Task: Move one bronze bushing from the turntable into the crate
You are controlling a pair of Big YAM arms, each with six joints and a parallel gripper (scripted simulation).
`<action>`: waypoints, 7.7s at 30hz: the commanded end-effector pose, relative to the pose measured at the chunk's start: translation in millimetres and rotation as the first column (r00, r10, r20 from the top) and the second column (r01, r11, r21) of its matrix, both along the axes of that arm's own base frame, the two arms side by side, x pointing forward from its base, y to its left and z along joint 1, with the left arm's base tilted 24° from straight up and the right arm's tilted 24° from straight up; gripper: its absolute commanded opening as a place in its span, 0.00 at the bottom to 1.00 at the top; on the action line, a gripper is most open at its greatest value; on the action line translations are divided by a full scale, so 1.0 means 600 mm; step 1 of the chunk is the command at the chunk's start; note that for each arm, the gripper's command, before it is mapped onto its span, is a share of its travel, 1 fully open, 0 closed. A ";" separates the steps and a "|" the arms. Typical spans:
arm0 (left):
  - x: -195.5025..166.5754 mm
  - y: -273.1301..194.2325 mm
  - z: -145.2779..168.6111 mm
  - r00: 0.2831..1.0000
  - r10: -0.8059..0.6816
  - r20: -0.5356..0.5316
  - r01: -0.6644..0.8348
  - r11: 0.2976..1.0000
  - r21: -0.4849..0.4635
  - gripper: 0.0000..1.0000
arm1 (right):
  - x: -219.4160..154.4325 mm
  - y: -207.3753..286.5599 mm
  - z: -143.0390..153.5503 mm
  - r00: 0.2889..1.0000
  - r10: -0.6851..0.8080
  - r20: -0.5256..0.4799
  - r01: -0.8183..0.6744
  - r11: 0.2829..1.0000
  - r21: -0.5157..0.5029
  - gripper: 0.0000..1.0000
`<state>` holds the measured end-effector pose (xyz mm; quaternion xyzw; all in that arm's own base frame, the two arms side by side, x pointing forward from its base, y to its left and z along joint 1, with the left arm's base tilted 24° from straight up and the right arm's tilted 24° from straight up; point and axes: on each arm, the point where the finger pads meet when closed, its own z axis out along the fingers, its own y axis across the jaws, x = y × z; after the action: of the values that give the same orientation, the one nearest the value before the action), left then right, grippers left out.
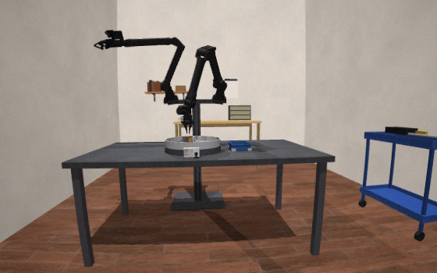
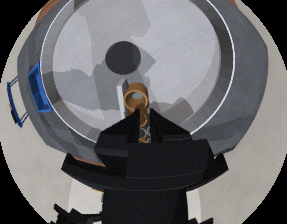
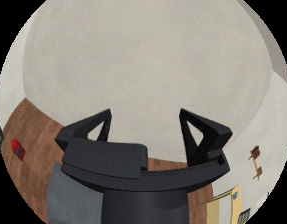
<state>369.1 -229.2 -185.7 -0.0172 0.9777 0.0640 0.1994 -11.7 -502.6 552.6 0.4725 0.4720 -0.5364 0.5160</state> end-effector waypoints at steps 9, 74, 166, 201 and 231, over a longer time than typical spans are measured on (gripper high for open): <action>0.020 0.010 -0.045 1.000 -0.002 0.000 0.002 1.000 0.003 0.15 | -0.020 0.013 0.016 1.000 -0.024 0.018 0.025 1.000 -0.016 1.00; 0.015 0.010 -0.041 1.000 -0.006 -0.004 0.006 1.000 0.005 0.15 | -0.020 0.013 0.016 1.000 -0.024 0.018 0.025 1.000 -0.016 1.00; 0.034 0.009 -0.067 1.000 -0.007 0.006 0.007 1.000 -0.002 0.15 | -0.020 0.013 0.016 1.000 -0.024 0.018 0.025 1.000 -0.016 1.00; 0.030 0.018 -0.070 1.000 0.001 -0.005 -0.001 1.000 0.007 0.00 | -0.020 0.013 0.016 1.000 -0.024 0.018 0.025 1.000 -0.016 1.00; 0.030 0.018 -0.070 1.000 0.001 -0.005 -0.001 1.000 0.007 0.00 | -0.020 0.013 0.016 1.000 -0.024 0.018 0.025 1.000 -0.016 1.00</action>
<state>387.3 -225.2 -225.9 -0.0159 0.9777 0.0626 0.2001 -11.7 -502.6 552.6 0.4725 0.4720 -0.5364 0.5160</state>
